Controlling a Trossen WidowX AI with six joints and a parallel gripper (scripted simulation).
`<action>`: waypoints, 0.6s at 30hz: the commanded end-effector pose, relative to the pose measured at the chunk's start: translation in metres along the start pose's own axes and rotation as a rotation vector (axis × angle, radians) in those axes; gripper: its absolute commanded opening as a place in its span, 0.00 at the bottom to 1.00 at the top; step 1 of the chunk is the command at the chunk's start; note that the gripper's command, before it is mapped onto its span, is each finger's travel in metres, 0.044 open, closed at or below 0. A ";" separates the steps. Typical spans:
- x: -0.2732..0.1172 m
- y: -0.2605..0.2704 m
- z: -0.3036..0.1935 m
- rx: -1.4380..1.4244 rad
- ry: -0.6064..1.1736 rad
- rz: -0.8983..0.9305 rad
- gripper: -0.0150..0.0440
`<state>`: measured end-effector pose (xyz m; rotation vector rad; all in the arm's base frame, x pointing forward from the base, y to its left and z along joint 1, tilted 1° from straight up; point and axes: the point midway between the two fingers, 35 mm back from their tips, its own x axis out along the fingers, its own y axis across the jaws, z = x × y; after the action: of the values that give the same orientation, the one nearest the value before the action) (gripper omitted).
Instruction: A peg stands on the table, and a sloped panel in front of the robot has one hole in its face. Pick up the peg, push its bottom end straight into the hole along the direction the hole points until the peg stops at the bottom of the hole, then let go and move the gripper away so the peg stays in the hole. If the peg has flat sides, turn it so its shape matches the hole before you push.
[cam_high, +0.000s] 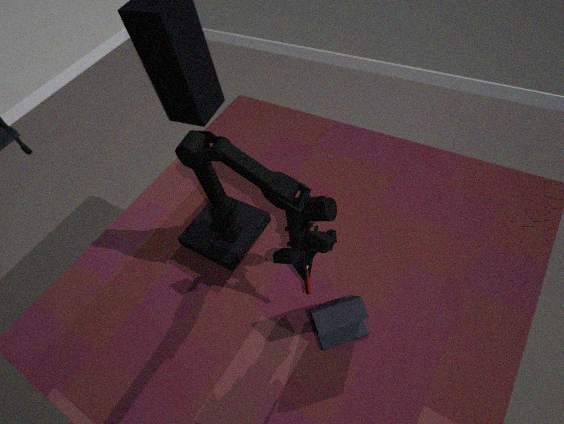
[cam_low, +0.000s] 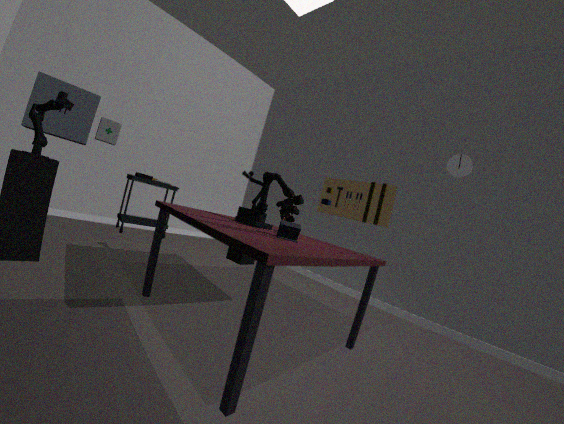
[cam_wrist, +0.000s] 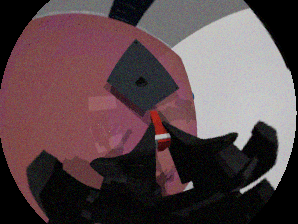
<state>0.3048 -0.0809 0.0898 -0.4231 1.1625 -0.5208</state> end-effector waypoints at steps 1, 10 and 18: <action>-0.001 0.002 0.000 0.034 -0.011 -0.011 0.25; -0.004 0.006 0.002 0.111 -0.043 -0.027 0.25; -0.007 0.010 0.003 0.181 -0.073 -0.039 0.25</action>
<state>0.3076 -0.0692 0.0910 -0.3216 1.0472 -0.6173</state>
